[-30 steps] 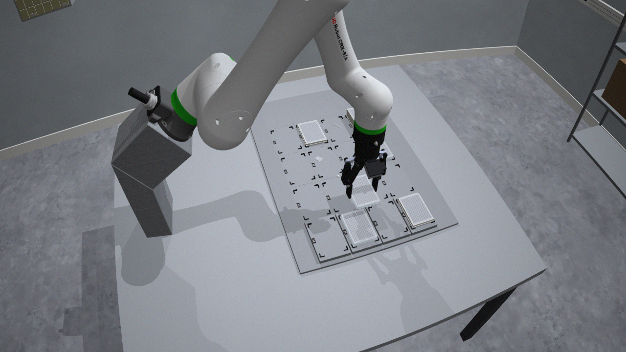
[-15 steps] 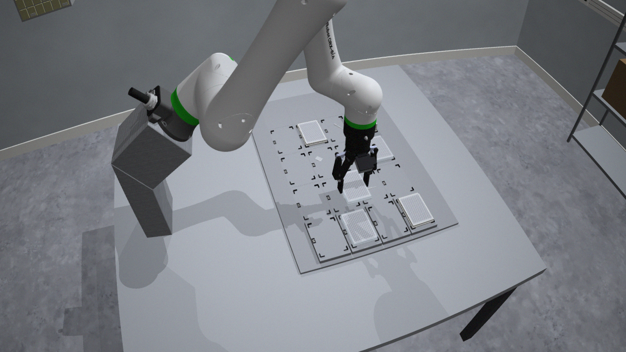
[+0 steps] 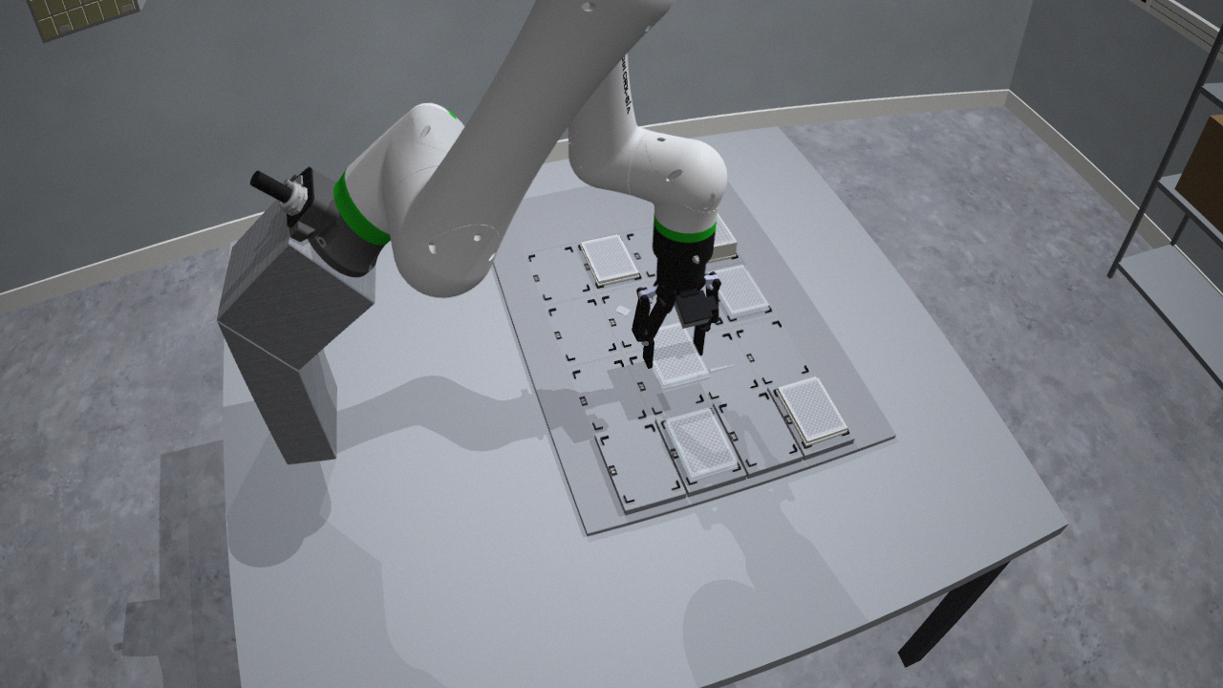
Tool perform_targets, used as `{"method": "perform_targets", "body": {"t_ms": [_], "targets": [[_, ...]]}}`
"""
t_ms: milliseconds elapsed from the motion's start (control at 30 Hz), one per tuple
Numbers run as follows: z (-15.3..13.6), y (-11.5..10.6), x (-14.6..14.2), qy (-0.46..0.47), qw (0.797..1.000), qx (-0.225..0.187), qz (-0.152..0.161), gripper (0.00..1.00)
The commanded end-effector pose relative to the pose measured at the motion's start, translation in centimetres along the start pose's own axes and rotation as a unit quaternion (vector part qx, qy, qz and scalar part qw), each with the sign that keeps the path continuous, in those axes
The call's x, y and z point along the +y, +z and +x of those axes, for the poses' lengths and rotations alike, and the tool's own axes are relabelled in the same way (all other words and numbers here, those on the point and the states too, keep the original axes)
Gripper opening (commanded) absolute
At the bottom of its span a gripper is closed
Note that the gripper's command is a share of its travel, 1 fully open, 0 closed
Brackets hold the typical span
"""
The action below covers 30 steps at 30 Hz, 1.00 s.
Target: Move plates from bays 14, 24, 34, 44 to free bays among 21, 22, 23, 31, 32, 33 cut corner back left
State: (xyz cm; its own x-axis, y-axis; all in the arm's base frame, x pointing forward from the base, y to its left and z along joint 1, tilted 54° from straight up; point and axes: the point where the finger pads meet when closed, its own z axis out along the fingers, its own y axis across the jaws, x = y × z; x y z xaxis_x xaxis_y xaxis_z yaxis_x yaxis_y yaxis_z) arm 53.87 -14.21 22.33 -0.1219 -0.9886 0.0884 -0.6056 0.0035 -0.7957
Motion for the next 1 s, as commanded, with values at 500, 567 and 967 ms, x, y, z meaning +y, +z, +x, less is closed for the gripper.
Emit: {"method": "perform_targets", "body": {"t_ms": [500,567,967], "targets": [[-0.9,0.4,0.6,0.001,1.000,0.005,0.004,0.10],[-0.9,0.6,0.6,0.001,1.000,0.005,0.004,0.10],[-0.9,2.0,0.5,0.001,1.000,0.005,0.004,0.10]]}}
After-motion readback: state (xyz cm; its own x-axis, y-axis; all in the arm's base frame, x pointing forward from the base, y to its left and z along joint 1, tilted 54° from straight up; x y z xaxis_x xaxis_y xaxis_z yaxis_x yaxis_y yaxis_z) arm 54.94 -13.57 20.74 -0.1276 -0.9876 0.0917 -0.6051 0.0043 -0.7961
